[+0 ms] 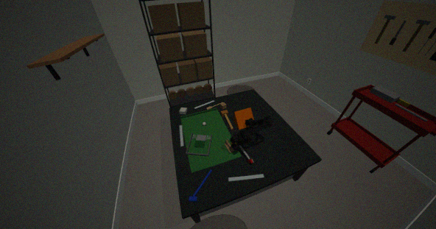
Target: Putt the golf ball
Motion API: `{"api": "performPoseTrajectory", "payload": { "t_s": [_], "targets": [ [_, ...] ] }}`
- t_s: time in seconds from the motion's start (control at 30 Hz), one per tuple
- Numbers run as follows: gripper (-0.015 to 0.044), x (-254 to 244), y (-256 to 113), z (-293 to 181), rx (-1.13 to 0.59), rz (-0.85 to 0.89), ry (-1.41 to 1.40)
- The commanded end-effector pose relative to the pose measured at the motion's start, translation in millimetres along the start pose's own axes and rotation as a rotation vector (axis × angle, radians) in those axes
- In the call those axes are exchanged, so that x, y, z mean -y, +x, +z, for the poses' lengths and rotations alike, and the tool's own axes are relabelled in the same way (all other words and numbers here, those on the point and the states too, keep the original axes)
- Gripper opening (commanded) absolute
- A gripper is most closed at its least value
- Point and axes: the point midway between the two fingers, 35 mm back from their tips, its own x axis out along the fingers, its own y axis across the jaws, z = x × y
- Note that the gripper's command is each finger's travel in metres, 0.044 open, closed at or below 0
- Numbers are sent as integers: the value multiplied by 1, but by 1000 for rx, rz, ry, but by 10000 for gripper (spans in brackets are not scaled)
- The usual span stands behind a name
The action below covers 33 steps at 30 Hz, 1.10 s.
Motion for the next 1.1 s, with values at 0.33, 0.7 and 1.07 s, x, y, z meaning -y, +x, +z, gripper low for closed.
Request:
{"api": "performPoseTrajectory", "payload": {
  "t_s": [0.33, 0.7, 1.07],
  "targets": [
    [335, -1, 9, -1, 1, 1, 0],
    [46, -1, 9, -1, 1, 1, 0],
    [0, 1, 0, -1, -3, -7, 13]
  ]
}}
